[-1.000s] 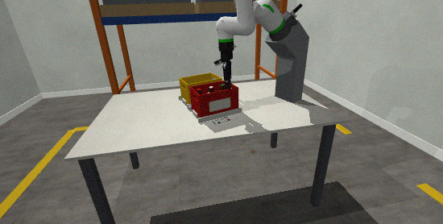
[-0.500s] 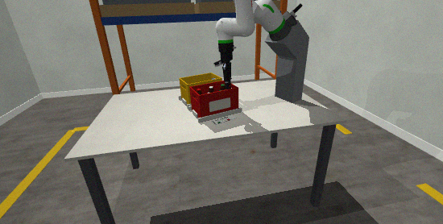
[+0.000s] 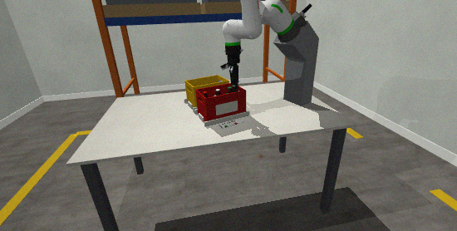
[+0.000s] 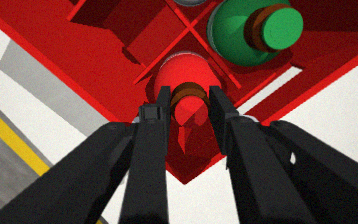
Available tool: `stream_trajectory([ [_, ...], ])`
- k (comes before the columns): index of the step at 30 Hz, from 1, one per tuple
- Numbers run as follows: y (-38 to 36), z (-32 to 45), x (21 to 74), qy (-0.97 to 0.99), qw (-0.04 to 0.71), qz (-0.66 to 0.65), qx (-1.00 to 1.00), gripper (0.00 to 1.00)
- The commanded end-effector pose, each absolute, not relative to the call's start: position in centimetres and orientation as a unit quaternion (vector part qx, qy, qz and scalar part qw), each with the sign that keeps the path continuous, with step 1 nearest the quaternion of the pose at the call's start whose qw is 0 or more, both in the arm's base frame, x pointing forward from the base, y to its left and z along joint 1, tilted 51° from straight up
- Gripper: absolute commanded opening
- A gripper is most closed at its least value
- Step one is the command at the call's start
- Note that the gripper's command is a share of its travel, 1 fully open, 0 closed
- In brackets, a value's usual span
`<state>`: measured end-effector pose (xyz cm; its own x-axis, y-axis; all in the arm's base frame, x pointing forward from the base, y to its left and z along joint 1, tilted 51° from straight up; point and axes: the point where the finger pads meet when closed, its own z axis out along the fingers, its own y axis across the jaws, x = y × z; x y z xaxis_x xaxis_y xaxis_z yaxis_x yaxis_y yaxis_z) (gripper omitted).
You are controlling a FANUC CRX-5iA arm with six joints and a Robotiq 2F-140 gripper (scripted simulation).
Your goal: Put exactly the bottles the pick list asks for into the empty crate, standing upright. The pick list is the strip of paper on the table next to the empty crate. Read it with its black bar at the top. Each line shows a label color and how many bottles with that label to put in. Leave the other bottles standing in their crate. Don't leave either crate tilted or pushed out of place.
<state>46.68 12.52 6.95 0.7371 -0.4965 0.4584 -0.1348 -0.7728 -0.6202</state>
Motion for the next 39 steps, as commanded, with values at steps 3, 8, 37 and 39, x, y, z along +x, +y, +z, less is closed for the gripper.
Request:
stream_trajectory([
  [3, 12.64, 6.79, 46.84, 0.185, 0.277, -0.332, -0.883, 0.10],
  [8, 12.73, 6.63, 47.01, 0.185, 0.277, -0.332, -0.883, 0.10],
  [37, 12.90, 6.33, 47.34, 0.185, 0.277, -0.332, -0.883, 0.44],
  [39, 12.90, 6.33, 47.34, 0.185, 0.277, -0.332, -0.883, 0.44],
])
